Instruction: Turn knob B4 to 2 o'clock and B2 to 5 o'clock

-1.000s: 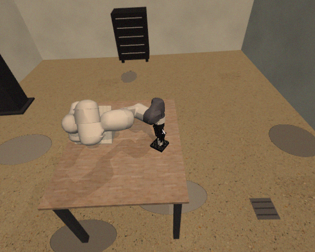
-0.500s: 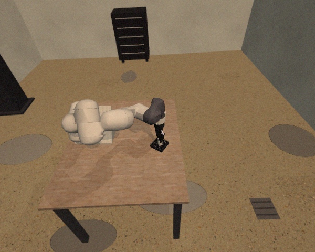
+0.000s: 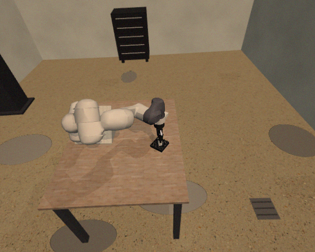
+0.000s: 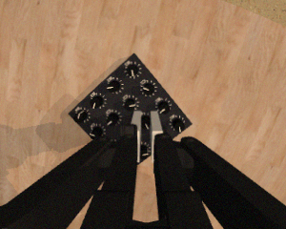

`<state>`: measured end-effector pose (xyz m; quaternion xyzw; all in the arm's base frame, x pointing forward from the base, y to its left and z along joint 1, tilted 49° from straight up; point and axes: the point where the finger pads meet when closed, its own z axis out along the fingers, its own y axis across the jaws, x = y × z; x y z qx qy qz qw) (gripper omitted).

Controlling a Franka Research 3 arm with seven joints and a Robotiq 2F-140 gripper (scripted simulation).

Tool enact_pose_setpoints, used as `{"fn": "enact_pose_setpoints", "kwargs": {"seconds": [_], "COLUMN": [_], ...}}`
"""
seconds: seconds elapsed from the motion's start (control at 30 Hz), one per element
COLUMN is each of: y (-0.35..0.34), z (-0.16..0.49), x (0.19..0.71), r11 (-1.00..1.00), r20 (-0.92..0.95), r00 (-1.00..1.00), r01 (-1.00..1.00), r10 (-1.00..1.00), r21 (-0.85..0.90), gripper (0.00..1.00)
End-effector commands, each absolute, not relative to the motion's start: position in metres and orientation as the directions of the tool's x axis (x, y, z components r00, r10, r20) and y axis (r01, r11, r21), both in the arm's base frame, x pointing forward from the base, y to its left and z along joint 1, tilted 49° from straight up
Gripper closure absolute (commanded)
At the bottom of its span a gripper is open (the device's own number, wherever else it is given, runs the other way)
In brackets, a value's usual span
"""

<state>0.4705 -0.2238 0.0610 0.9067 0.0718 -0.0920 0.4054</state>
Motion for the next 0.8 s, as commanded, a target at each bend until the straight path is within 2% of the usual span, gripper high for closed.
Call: {"fn": "enact_pose_setpoints", "kwargs": {"seconds": [0.0,0.77], "y": [-0.2253,-0.2253], "z": [0.0602,0.0602], "x": [0.4698,0.4698], "r11": [-0.659,-0.610], "r20": [-0.108,0.137], "r00": [0.993,0.957], "r01": [0.051,-0.269], "r10": [-0.046,-0.254], "r21": [0.750,0.745], "gripper": [0.95,0.95]}}
